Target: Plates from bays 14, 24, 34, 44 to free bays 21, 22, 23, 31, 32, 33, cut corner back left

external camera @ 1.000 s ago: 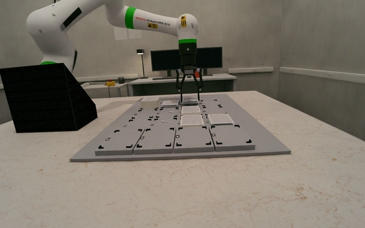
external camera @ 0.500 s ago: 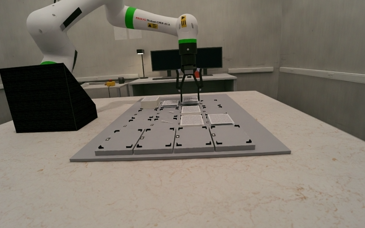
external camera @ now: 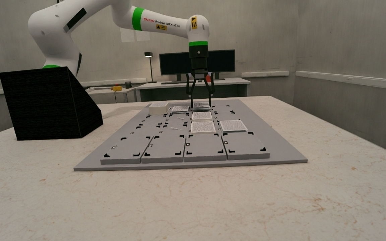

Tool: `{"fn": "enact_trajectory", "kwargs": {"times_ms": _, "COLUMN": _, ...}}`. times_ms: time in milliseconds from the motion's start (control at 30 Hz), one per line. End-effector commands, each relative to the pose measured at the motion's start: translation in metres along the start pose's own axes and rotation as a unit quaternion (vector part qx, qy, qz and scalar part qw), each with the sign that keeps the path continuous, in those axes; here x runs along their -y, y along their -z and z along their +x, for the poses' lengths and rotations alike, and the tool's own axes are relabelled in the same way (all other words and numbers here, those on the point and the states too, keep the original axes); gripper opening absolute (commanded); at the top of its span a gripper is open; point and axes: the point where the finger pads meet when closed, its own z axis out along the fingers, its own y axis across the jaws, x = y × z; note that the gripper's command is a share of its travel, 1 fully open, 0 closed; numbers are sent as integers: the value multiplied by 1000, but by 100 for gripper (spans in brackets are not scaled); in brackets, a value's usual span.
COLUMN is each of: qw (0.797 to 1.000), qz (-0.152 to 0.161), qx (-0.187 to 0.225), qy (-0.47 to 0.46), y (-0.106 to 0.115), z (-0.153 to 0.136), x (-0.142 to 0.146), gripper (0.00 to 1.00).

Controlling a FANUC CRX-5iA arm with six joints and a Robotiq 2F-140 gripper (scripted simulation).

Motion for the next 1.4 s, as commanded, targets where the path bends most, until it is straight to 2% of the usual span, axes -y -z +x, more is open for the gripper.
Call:
{"fn": "enact_trajectory", "kwargs": {"times_ms": 0, "qw": 1000, "qz": 1, "qx": 0, "qy": 0, "y": 0, "z": 0, "x": 1, "gripper": 10}}
{"fn": "enact_trajectory", "kwargs": {"times_ms": 1367, "qw": 1000, "qz": 1, "qx": 0, "qy": 0, "y": -8, "z": 0, "x": 1, "gripper": 10}}
